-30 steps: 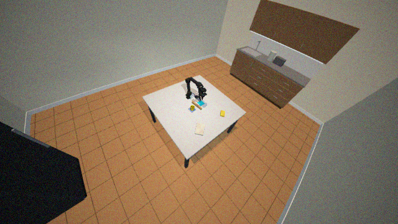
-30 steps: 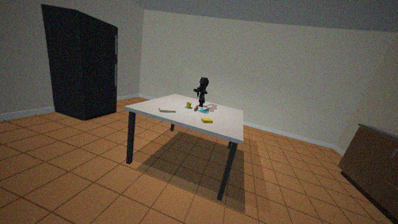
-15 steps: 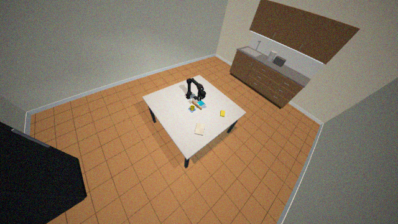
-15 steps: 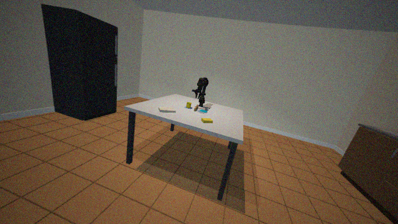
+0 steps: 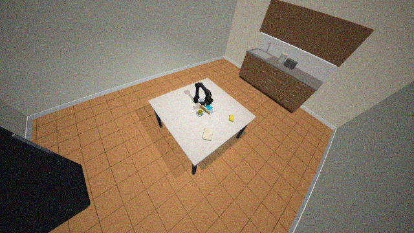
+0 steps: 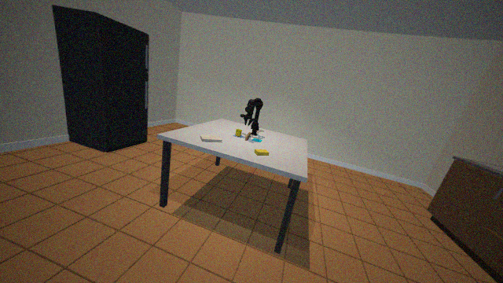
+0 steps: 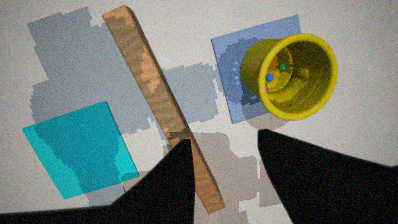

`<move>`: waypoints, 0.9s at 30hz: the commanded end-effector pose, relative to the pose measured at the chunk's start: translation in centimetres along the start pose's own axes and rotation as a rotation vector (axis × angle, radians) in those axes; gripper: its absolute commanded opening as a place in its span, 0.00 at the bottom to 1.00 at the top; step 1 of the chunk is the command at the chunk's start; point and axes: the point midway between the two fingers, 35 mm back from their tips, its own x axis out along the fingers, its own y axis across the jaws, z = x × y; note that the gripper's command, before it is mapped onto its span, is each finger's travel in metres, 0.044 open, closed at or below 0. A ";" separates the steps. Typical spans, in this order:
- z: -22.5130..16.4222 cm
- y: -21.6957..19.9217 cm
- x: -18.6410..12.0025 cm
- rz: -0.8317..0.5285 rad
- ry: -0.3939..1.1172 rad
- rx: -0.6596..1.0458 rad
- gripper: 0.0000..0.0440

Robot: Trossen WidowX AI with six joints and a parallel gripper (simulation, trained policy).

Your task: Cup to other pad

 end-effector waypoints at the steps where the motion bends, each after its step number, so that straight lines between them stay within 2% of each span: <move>1: -0.1 -0.7 0.9 -0.014 0.035 -0.006 0.36; 27: -0.3 -3.8 7.4 -0.021 0.149 -0.054 0.46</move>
